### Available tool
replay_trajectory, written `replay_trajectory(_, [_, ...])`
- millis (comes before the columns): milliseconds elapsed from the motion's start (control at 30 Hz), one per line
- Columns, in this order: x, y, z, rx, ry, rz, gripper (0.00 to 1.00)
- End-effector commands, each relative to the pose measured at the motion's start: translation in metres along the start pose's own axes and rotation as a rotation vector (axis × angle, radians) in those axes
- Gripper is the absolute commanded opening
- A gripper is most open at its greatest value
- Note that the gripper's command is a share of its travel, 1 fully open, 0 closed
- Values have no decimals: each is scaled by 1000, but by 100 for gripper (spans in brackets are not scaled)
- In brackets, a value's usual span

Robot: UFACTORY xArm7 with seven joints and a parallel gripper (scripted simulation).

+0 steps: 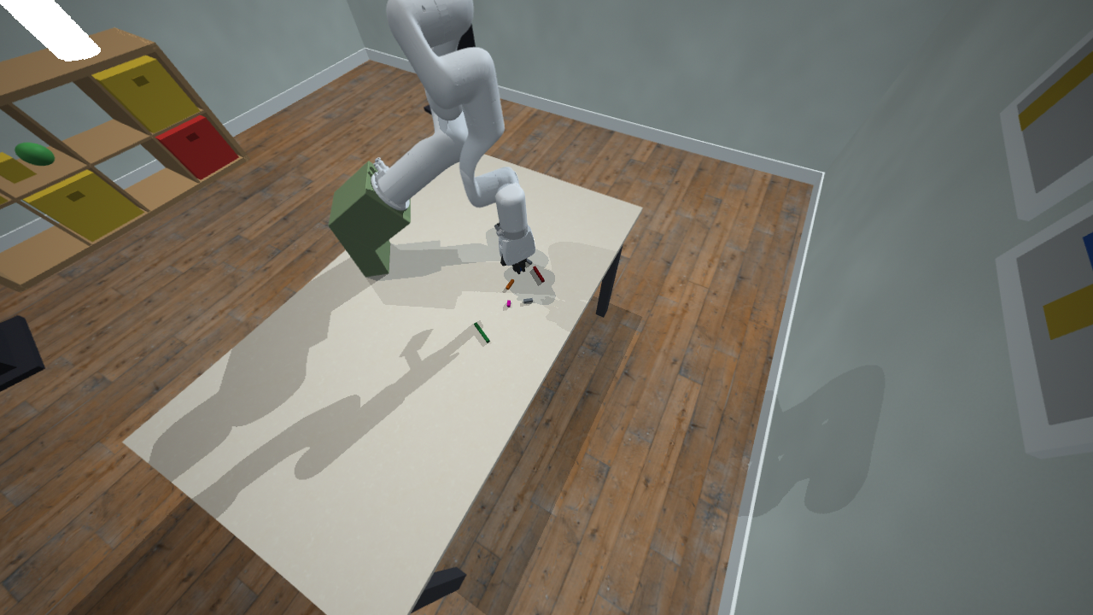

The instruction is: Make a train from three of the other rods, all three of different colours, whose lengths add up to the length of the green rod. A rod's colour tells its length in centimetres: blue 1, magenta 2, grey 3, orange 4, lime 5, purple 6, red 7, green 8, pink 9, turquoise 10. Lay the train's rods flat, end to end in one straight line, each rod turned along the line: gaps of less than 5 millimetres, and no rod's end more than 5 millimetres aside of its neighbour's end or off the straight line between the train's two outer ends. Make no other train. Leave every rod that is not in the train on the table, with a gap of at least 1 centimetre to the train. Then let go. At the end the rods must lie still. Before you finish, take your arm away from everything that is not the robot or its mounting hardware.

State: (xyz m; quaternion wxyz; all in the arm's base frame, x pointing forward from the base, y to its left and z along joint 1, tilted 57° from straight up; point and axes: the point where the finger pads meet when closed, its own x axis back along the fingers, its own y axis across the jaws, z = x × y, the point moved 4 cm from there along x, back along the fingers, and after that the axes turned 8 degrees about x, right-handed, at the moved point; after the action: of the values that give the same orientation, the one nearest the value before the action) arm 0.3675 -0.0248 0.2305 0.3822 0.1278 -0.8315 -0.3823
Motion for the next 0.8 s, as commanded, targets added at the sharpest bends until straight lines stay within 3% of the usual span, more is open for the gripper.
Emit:
replay_trajectory(0, [1,-37,-21,40,-9,-21,4])
replay_trajectory(67, [1,-37,-21,40,-9,-21,4])
replay_trajectory(133, [1,-68,-29,68,-10,-19,4])
replay_trajectory(467, [0,-143,-30,127,4,6,4])
replay_trajectory(767, [0,-147,-30,129,5,7,4])
